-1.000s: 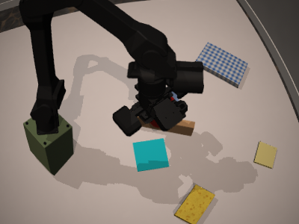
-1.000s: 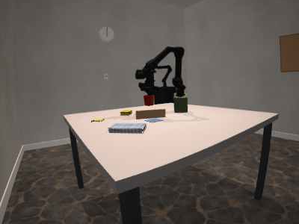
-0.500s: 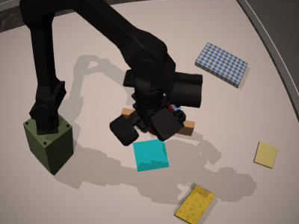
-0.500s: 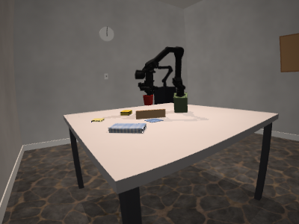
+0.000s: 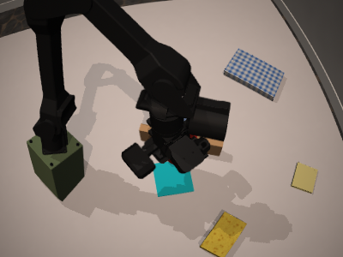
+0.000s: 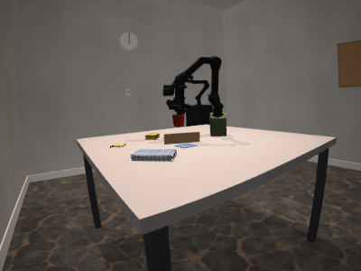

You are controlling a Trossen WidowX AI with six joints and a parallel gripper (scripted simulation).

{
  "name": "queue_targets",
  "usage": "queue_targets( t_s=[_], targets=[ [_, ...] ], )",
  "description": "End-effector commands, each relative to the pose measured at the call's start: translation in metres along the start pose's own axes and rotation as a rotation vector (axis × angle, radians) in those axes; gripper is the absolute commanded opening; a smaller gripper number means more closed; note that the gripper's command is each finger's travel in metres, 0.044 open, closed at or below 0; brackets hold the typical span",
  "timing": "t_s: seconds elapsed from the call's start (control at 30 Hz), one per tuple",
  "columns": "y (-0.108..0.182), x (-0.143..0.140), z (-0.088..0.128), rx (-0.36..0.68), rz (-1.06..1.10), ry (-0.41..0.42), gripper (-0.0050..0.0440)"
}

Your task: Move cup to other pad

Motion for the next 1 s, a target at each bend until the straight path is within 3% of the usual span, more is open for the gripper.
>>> queue_targets(
  t_s=[0.0, 0.5, 0.97],
  targets=[
    [-0.004, -0.006, -0.002, 0.008, -0.004, 0.007, 0.0000],
    [-0.018, -0.020, -0.004, 0.008, -0.004, 0.006, 0.0000],
    [-0.021, -0.020, -0.033, 0.008, -0.004, 0.006, 0.0000]
  ],
)
Point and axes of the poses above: the point midway between the two fingers, 35 mm back from their tips, its own z axis back along the fingers, its own x axis across the jaws, y = z × x, the point moved 7 cm from there along z, back along the fingers, and after that the axes turned 15 degrees about -z, right-handed, at the moved point
